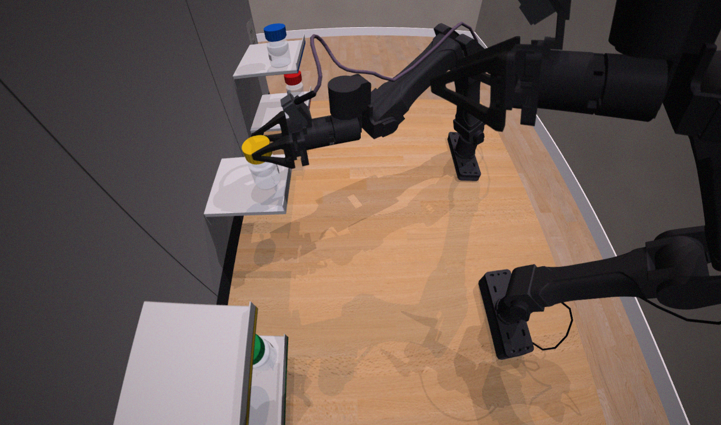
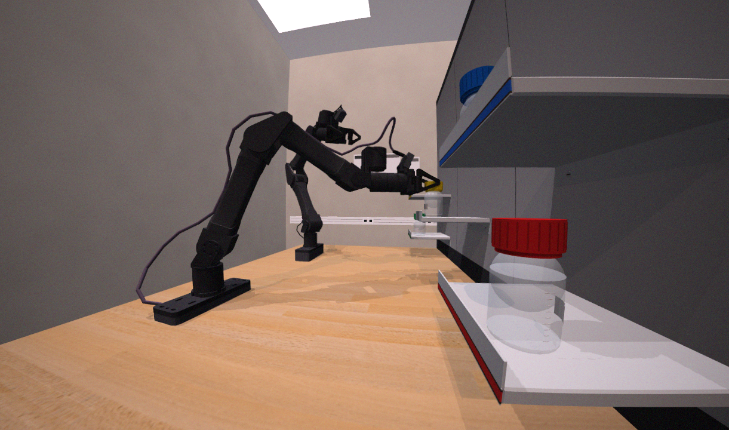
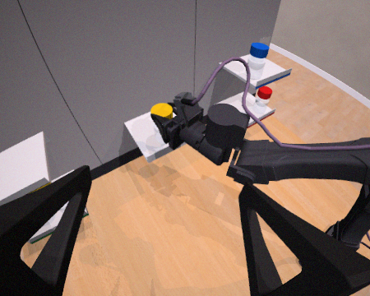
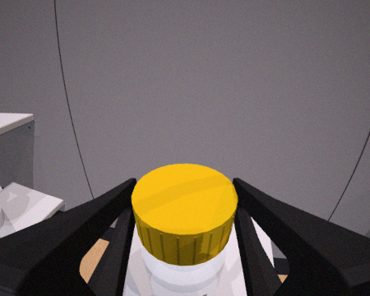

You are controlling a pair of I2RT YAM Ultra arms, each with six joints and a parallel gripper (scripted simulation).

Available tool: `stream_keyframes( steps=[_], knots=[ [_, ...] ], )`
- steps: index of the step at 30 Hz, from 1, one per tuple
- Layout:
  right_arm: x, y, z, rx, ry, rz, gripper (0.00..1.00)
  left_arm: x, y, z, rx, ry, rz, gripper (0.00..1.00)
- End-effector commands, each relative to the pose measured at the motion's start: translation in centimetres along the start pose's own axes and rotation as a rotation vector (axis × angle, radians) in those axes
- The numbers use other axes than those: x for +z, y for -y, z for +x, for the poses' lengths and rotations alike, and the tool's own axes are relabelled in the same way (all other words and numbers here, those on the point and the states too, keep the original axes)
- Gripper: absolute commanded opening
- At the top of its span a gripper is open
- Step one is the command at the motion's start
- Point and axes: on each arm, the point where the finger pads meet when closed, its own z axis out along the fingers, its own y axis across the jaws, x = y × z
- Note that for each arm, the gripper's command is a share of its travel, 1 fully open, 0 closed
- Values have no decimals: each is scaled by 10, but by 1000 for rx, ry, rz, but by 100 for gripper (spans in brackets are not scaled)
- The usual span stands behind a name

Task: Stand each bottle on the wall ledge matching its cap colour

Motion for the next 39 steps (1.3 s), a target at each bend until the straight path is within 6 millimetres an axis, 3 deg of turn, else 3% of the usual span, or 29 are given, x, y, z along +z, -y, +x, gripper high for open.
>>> stream_keyframes(
  steps=[1, 2, 5, 6, 7, 26, 30, 35, 39],
  knots=[
    [-2, 3, -27, 25, 74, 2, 50, -7, -1, 1, -8, -7, -5, 100],
    [-2, 3, -27, 25, 74, 2, 50, -7, -1, 1, -8, -7, -5, 100],
    [-2, 3, -27, 25, 74, 2, 84, -7, -1, 1, -8, -7, -5, 100],
    [-2, 3, -27, 25, 74, 2, 89, -7, -1, 1, -8, -7, -5, 100],
    [-5, 2, -36, 31, 97, -4, 89, -7, -1, 1, -8, -7, -5, 100],
    [-36, -3, -32, 19, 91, 0, 89, -7, -1, 1, -8, -7, -5, 100],
    [-61, -3, -30, 19, 90, 0, 89, -7, -1, 1, -8, -7, -5, 100],
    [-112, -2, -26, 20, 88, 0, 89, -7, -1, 1, -8, -7, -5, 100],
    [-112, 0, -23, 25, 72, 0, 89, -7, -1, 1, -8, -7, -5, 100]
  ],
)
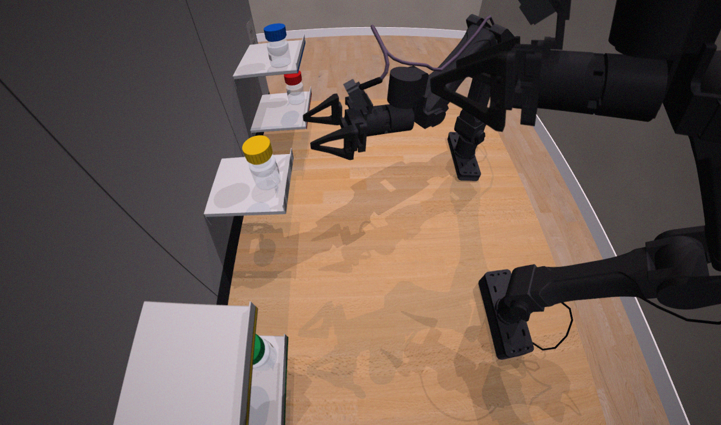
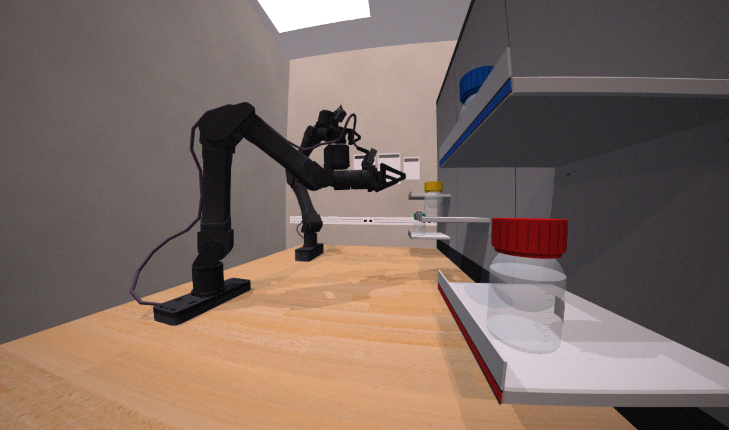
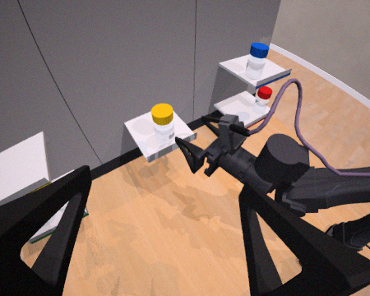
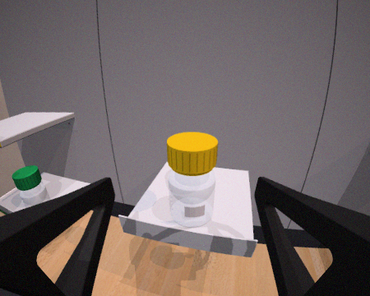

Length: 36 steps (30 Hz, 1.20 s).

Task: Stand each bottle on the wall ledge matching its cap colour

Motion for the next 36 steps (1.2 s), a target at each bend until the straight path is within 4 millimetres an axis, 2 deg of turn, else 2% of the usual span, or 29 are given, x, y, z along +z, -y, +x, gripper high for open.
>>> stream_keyframes(
  steps=[1, 6, 11, 14, 17, 19, 21, 24, 27, 33, 36],
  knots=[
    [-6, 8, -9, 10, 21, 30, 89, -7, -1, 1, -8, -7, -5, 100],
    [-6, 6, -3, 2, -1, 20, 89, -10, -4, -5, -16, 23, -24, 100],
    [-14, 24, 1, -12, -61, 24, 89, 23, -20, -29, -35, 124, -126, 100],
    [-29, 54, -9, -18, -93, 47, 89, 57, -24, -30, -55, 170, -193, 100],
    [-45, 91, -32, -12, -94, 82, 89, 94, -22, -18, -74, 192, -250, 100],
    [-60, 121, -55, -6, -81, 115, 89, 121, -17, -1, -88, 198, -289, 100],
    [-60, 121, -55, -6, -81, 115, 89, 121, -17, -1, -88, 198, -289, 100],
    [-79, 156, -76, -3, -70, 159, 89, 148, -8, 25, -93, 196, -329, 100],
    [-92, 183, -94, -7, -58, 198, 89, 164, 0, 48, -99, 187, -353, 100],
    [-108, 217, -116, -14, -38, 258, 89, 180, 12, 80, -91, 155, -365, 100],
    [-113, 227, -122, -17, -29, 280, 89, 185, 18, 90, -76, 125, -348, 100]
  ],
)
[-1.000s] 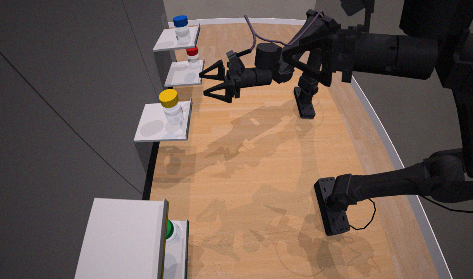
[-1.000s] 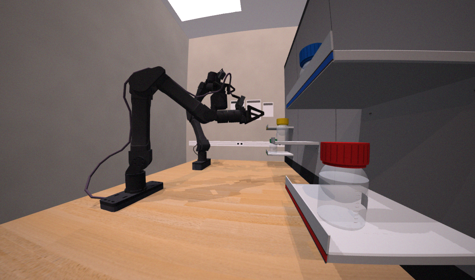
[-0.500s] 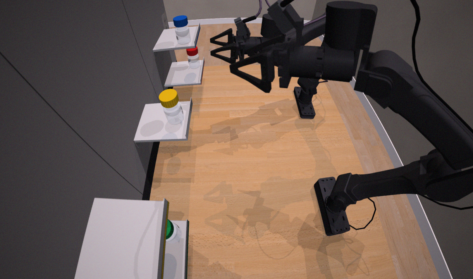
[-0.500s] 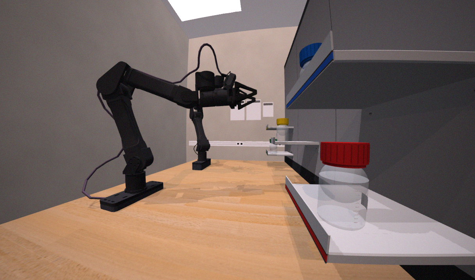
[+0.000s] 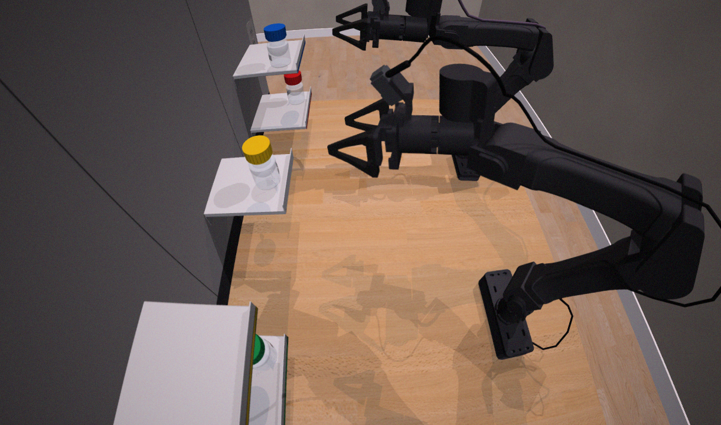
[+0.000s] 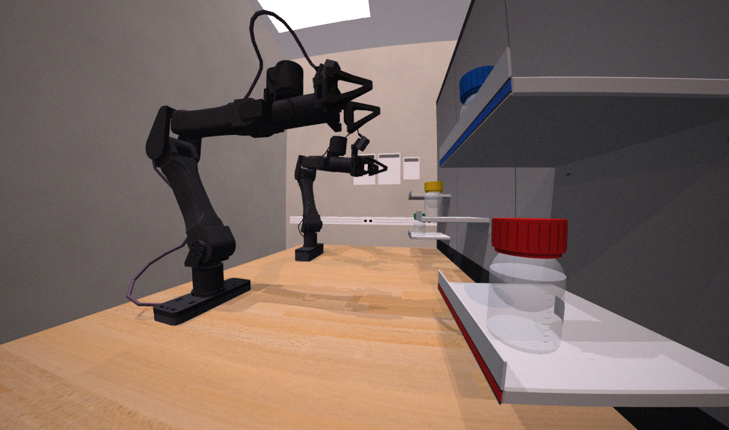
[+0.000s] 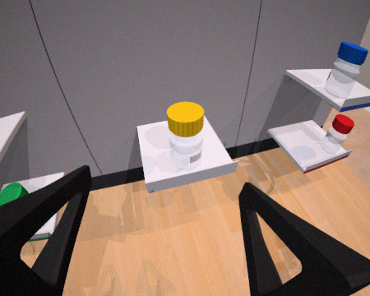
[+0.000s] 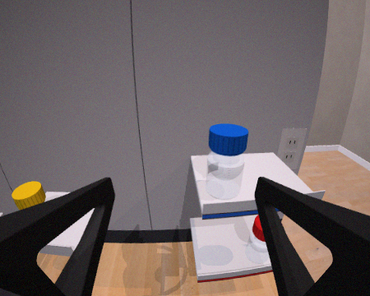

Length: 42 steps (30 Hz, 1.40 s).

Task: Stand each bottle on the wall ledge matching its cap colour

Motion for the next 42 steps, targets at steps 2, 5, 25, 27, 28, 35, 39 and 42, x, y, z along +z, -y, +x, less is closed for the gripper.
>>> stream_keyframes(
  steps=[2, 5, 25, 27, 28, 35, 39, 42],
  knots=[
    [-7, 1, -10, -3, -15, -35, 89, 3, 0, -5, -20, 50, -31, 100],
    [-8, 8, -17, -3, 7, -10, 89, 4, 0, -4, -19, 48, -32, 100],
    [-8, 2, -7, -31, -32, -43, 89, 4, 0, -10, -36, 73, -30, 81],
    [-3, -7, 14, -84, -115, -106, 89, 7, -1, -16, -63, 104, -22, 81],
    [-2, -10, 21, -116, -152, -143, 89, 11, 0, -16, -77, 114, -20, 81],
    [-3, -23, 45, -238, -301, -330, 89, 36, 4, -5, -109, 136, -14, 81],
    [-9, -31, 57, -284, -370, -458, 89, 49, 7, 0, -128, 150, -11, 81],
    [-15, -35, 62, -304, -408, -556, 89, 61, 9, 7, -141, 156, -9, 81]
  ],
)
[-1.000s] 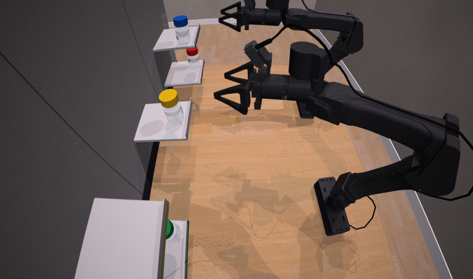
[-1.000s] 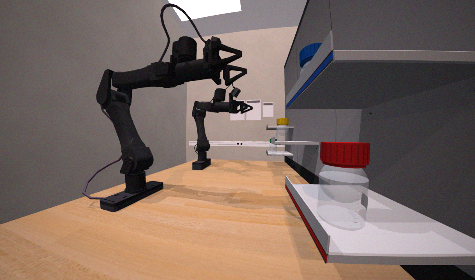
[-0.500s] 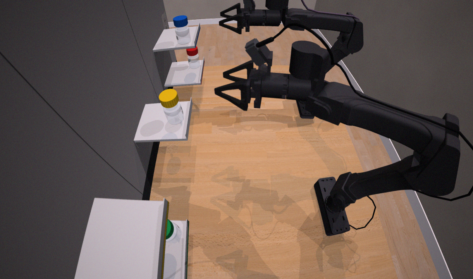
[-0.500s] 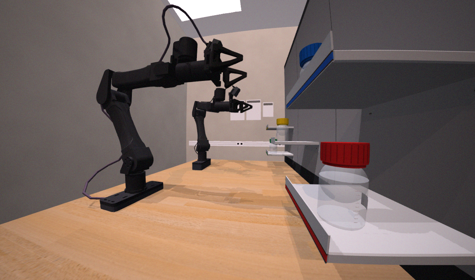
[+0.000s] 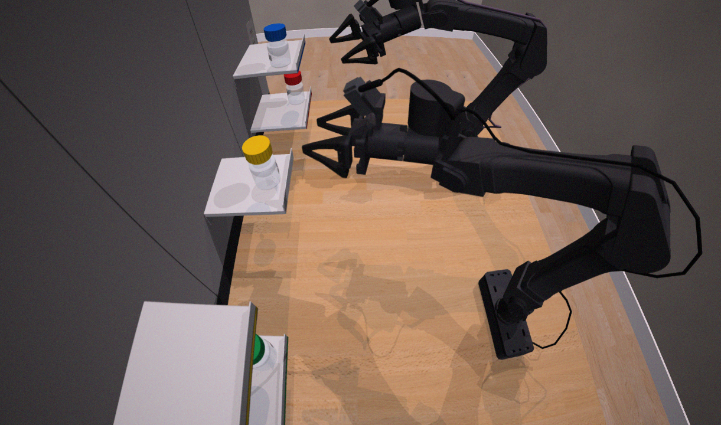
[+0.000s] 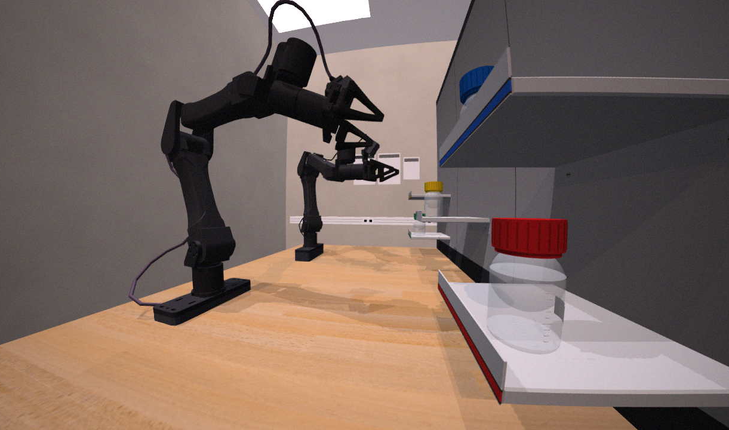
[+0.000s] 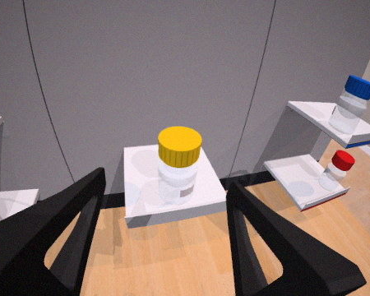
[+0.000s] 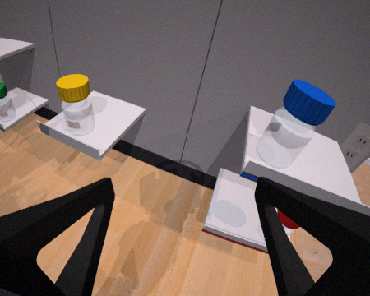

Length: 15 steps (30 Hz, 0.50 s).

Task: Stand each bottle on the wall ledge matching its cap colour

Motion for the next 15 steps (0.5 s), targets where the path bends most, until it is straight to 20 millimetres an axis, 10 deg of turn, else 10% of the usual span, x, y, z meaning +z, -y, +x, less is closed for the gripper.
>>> stream_keyframes(
  steps=[1, 15],
  knots=[
    [-3, -21, 10, -79, -100, -215, 89, 15, 3, 2, -44, 45, 13, 81],
    [-36, -48, 0, -75, -34, -600, 89, 57, 11, 22, -105, 89, 22, 81]
  ],
)
